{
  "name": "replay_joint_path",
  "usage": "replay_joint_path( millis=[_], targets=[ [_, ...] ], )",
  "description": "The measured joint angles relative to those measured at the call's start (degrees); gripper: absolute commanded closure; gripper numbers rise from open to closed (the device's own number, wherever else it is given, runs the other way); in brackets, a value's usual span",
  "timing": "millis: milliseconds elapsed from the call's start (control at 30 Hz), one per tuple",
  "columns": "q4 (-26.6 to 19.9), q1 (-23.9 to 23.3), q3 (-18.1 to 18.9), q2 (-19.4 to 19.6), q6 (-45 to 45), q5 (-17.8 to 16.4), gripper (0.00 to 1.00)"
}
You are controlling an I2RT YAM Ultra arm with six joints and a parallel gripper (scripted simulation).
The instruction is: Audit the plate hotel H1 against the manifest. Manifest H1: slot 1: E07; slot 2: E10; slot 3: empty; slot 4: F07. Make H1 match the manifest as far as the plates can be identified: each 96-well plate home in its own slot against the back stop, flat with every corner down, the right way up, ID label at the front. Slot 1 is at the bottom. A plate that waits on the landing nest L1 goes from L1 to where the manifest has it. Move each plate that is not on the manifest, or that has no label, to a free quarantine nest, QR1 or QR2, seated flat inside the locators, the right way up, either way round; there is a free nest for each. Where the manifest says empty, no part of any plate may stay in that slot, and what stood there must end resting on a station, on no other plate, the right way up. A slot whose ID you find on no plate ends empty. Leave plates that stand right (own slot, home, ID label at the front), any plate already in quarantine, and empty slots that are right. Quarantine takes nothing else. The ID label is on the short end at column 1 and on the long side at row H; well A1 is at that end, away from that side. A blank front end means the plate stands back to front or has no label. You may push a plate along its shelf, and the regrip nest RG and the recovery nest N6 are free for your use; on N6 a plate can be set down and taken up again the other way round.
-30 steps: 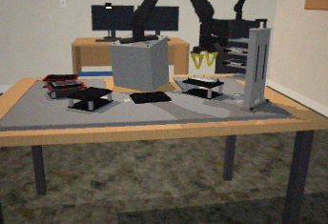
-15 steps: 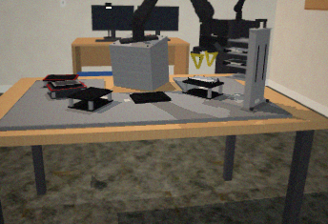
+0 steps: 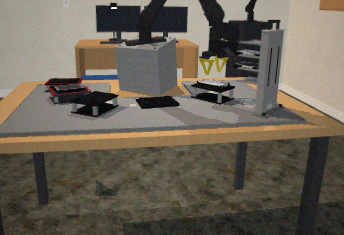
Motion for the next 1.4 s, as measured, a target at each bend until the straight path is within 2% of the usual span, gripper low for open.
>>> replay_joint_path(
  millis=[1400],
  targets=[
    [8.41,-1.18,-0.37,7.34,-1.29,-0.02,0.00]
  ],
)
